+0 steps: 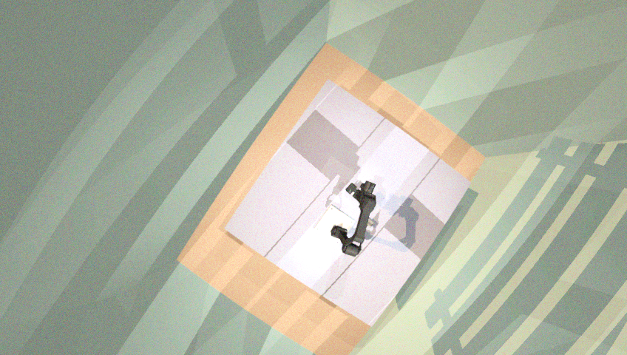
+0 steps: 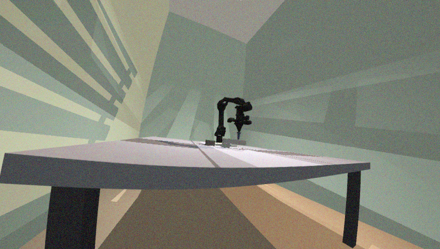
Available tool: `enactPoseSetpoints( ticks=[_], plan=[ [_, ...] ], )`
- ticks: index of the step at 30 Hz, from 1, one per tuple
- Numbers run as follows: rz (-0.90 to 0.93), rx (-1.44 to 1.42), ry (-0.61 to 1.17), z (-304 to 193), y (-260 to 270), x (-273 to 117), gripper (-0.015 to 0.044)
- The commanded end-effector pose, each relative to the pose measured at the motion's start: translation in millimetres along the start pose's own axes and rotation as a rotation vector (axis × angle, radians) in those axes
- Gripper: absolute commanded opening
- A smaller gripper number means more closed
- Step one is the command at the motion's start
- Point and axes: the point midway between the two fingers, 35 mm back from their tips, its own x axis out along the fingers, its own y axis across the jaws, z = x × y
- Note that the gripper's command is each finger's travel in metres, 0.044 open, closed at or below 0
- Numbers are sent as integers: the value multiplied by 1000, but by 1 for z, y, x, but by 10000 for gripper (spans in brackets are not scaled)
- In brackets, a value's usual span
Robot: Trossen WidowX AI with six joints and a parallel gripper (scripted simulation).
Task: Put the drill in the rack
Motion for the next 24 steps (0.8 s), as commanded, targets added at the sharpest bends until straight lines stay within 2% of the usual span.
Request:
enactPoseSetpoints(
  ticks=[1,24],
  plan=[
    [-10,-5,55,-8,0,18,0],
    [-10,-5,55,-9,1,27,0]
  ],
)
